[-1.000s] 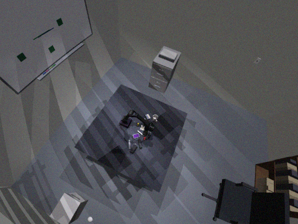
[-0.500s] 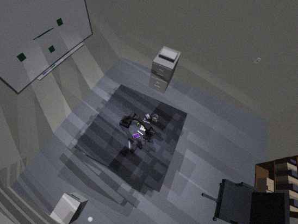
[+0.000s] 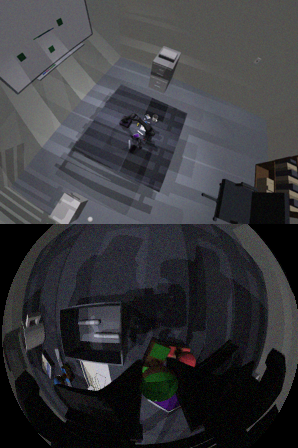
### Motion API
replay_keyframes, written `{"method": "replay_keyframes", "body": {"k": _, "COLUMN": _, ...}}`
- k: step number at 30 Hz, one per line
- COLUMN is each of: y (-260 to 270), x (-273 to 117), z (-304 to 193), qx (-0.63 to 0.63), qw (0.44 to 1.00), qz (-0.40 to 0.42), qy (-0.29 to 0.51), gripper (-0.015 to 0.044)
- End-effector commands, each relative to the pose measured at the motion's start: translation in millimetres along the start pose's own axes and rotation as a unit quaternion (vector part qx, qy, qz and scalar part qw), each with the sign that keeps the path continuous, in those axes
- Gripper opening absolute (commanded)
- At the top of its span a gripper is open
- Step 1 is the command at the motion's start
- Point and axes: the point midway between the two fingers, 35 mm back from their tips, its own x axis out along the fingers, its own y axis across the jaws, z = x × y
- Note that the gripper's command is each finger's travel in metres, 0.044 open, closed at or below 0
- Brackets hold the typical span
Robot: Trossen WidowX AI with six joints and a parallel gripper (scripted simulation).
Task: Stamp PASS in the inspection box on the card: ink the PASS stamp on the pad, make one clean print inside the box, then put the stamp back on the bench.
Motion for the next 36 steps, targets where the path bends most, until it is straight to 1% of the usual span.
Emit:
{"method": "replay_keyframes", "body": {"k": 1, "y": 0, "x": 8, "z": -2, "qx": -0.003, "qw": 1.000, "qz": -0.001, "qy": 0.003, "gripper": 0.0000}}
{"method": "replay_keyframes", "body": {"k": 27, "y": 0, "x": 46, "z": -4, "qx": -0.003, "qw": 1.000, "qz": -0.001, "qy": 0.003, "gripper": 0.0000}}
{"method": "replay_keyframes", "body": {"k": 36, "y": 0, "x": 43, "z": -3, "qx": 0.000, "qw": 1.000, "qz": 0.000, "qy": 0.001, "gripper": 0.0236}}
